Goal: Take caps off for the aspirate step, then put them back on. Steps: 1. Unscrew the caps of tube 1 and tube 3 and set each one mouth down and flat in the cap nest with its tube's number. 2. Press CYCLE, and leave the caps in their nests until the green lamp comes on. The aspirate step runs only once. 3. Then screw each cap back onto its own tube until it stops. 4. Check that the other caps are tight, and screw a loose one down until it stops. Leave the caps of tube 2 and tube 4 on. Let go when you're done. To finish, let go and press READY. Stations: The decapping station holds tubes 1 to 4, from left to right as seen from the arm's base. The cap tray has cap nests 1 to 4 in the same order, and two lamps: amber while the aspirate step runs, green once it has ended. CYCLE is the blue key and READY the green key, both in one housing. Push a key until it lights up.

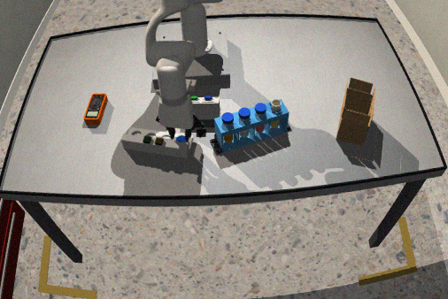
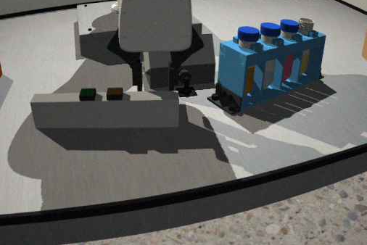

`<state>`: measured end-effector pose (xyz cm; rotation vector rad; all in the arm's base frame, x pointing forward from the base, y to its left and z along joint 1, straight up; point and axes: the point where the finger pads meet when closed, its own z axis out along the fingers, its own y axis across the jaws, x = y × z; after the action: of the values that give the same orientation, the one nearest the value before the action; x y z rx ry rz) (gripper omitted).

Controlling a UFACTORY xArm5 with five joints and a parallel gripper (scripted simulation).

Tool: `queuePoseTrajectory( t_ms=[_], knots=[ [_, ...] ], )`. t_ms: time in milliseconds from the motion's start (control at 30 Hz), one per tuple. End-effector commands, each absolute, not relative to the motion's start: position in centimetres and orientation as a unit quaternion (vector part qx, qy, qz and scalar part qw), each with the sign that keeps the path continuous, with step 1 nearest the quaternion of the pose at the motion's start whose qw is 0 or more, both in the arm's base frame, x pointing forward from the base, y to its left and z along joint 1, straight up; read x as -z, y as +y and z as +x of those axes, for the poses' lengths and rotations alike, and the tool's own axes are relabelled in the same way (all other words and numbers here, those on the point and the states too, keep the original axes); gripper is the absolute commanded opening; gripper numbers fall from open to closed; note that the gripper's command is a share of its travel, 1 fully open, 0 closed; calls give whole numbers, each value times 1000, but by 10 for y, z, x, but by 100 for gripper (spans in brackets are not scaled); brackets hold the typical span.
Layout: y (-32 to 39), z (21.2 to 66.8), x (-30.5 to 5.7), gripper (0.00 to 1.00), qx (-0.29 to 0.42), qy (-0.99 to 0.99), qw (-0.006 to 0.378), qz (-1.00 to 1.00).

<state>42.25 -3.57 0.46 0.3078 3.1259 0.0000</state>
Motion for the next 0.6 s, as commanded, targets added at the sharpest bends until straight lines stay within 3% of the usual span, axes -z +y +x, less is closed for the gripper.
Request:
queuePoseTrajectory(
  t_ms=[0, 567],
  knots=[
    [-36, 424, -33, 46, 0, 995, 2, 98],
    [-36, 423, -108, 46, 0, 995, 2, 98]
  ],
)
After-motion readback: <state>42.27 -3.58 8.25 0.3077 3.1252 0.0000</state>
